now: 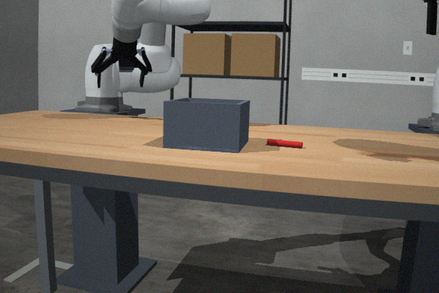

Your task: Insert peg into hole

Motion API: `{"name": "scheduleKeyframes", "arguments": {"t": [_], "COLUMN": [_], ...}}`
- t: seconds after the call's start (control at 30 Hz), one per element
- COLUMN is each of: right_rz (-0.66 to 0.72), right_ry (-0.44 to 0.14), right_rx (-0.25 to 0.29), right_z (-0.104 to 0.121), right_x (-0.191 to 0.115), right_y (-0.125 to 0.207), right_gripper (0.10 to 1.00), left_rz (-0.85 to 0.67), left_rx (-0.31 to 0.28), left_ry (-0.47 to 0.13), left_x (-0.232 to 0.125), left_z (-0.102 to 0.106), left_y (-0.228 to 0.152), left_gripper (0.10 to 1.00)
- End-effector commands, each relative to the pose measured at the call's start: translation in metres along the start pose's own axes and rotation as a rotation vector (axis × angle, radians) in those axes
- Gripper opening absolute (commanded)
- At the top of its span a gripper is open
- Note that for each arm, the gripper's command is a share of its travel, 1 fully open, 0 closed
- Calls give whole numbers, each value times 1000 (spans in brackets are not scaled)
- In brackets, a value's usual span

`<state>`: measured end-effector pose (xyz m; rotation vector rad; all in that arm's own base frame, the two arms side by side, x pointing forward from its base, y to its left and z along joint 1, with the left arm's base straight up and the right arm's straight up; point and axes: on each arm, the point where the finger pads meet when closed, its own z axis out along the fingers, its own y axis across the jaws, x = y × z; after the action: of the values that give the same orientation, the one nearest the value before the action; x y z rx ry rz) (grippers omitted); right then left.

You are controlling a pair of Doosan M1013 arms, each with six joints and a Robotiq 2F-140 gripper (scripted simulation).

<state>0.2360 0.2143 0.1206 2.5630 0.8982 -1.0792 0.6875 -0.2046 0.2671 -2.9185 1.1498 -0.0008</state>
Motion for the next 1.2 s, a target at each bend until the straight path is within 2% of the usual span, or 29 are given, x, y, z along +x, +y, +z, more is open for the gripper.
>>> {"name": "scheduleKeyframes", "arguments": {"t": [0.0,0.3,0.37,0.4,0.43,0.57,0.73,0.87,0.93,1.0,1.17], "right_rz": [99,273,273,308,343,415,511,588,588,658,749], "right_ry": [6,15,15,16,18,22,27,31,31,34,39], "right_rx": [105,278,278,313,348,420,516,593,593,663,754], "right_z": [-4,5,5,9,13,22,39,54,54,70,93], "right_x": [1,-12,-12,-16,-20,-32,-50,-67,-67,-83,-108], "right_y": [49,126,126,141,156,185,221,248,248,270,295], "right_gripper": [1000,1000,1000,1000,1000,1000,1000,1000,1000,1000,1000], "left_rz": [263,640,640,693,742,885,966,979,979,979,979], "left_rx": [-4,-3,-3,-3,-3,-3,-3,-3,-3,-3,-3], "left_ry": [3,4,4,4,4,4,4,5,5,5,5], "left_x": [48,119,119,140,144,165,193,196,196,196,196], "left_z": [18,55,55,67,70,87,109,112,112,112,112], "left_y": [48,154,154,190,200,250,317,325,325,325,325], "left_gripper": [1000,1000,1000,1000,1000,1000,1000,1000,1000,1000,1000]}}
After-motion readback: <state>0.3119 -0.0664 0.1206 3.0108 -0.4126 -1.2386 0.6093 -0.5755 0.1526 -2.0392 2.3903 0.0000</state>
